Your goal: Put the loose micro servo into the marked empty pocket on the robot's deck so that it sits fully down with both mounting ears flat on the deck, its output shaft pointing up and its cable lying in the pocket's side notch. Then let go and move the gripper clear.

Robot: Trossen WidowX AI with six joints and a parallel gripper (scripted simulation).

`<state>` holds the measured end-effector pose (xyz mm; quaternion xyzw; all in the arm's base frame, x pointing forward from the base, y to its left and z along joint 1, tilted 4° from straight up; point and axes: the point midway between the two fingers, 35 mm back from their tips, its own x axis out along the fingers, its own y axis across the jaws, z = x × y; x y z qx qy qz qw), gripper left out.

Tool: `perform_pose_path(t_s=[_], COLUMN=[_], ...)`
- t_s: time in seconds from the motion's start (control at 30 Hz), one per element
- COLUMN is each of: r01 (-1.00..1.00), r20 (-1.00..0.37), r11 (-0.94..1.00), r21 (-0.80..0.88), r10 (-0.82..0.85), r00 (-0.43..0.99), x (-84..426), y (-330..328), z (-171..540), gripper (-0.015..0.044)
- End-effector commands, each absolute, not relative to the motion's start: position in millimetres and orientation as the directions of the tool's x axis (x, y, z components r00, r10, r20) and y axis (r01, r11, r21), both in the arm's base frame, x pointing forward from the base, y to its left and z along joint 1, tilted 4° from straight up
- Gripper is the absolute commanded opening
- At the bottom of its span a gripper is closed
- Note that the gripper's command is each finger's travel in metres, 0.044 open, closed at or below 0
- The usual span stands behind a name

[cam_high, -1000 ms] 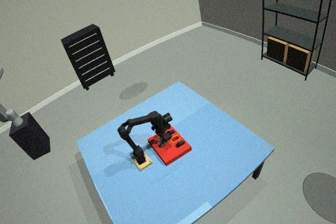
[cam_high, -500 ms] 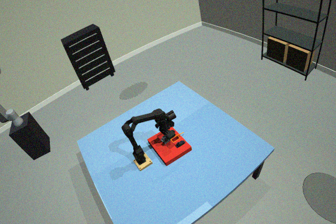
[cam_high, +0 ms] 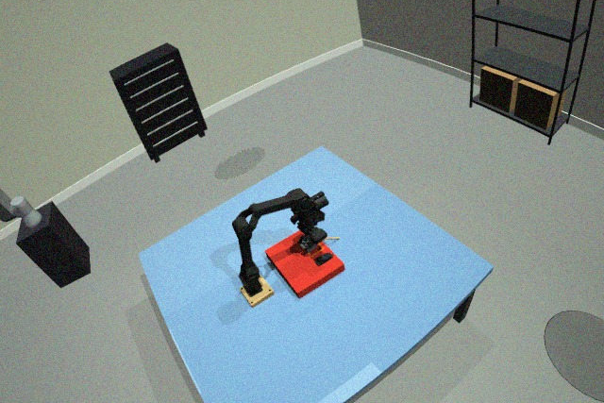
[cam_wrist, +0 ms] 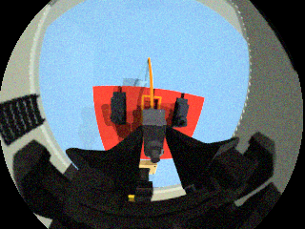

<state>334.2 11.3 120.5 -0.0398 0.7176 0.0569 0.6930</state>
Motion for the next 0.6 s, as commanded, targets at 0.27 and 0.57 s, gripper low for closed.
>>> perform_pose_path(t_s=[0.27, 0.57], r01=[-0.051, -0.051], r20=[-0.999, -0.999], r11=[0.998, 0.998], r21=[0.021, 0.021], r10=[0.019, 0.019], r00=[-0.038, -0.038], x=[351, 351], y=[12, 12], z=[119, 107], gripper=[0.0, 0.0])
